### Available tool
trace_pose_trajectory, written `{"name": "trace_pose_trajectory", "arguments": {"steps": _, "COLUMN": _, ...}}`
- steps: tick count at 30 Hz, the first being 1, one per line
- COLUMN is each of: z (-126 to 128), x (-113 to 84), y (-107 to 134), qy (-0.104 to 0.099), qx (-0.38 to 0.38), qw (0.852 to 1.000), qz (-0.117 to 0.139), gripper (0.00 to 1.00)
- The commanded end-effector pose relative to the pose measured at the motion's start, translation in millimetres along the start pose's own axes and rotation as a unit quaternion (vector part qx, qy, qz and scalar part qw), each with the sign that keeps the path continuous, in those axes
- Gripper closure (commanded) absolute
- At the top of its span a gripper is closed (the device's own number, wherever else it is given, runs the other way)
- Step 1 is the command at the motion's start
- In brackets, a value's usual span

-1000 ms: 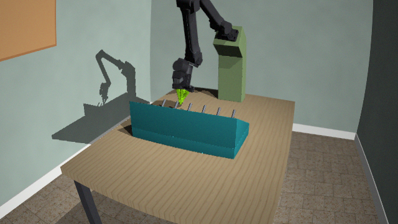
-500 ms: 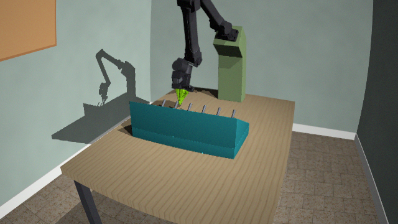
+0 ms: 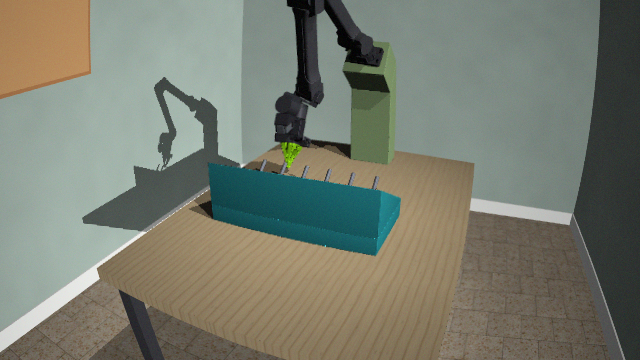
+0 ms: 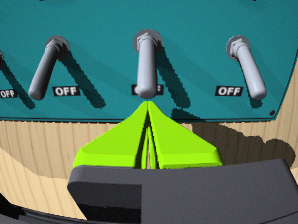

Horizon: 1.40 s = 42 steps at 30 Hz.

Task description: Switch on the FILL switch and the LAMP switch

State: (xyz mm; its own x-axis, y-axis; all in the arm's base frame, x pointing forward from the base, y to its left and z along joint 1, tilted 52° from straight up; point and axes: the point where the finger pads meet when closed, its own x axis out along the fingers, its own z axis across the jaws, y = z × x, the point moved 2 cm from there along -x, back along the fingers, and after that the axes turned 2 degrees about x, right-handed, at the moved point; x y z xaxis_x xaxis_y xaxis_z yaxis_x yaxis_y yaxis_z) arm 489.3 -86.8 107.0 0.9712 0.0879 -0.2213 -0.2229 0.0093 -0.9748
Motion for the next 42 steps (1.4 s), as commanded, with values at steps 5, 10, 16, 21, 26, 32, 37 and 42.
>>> {"name": "trace_pose_trajectory", "arguments": {"steps": 5, "z": 2, "x": -1.7, "y": -16, "qy": 0.001, "qx": 0.004, "qw": 1.0, "qz": -0.011, "gripper": 1.0}}
{"name": "trace_pose_trajectory", "arguments": {"steps": 10, "z": 3, "x": -0.8, "y": -23, "qy": -0.001, "qx": 0.003, "qw": 1.0, "qz": -0.012, "gripper": 1.0}}
{"name": "trace_pose_trajectory", "arguments": {"steps": 16, "z": 4, "x": -0.7, "y": -29, "qy": -0.002, "qx": 0.002, "qw": 1.0, "qz": -0.015, "gripper": 1.0}}
{"name": "trace_pose_trajectory", "arguments": {"steps": 21, "z": 4, "x": -0.9, "y": -36, "qy": -0.002, "qx": -0.002, "qw": 1.0, "qz": -0.025, "gripper": 1.0}}
{"name": "trace_pose_trajectory", "arguments": {"steps": 26, "z": 5, "x": -0.8, "y": -37, "qy": -0.003, "qx": 0.0, "qw": 1.0, "qz": -0.02, "gripper": 1.0}}
{"name": "trace_pose_trajectory", "arguments": {"steps": 32, "z": 5, "x": -0.8, "y": -40, "qy": -0.003, "qx": -0.001, "qw": 1.0, "qz": -0.021, "gripper": 1.0}}
{"name": "trace_pose_trajectory", "arguments": {"steps": 37, "z": 5, "x": -0.9, "y": -41, "qy": -0.003, "qx": -0.001, "qw": 1.0, "qz": -0.022, "gripper": 1.0}}
{"name": "trace_pose_trajectory", "arguments": {"steps": 42, "z": 5, "x": -0.9, "y": -41, "qy": -0.003, "qx": -0.001, "qw": 1.0, "qz": -0.023, "gripper": 1.0}}
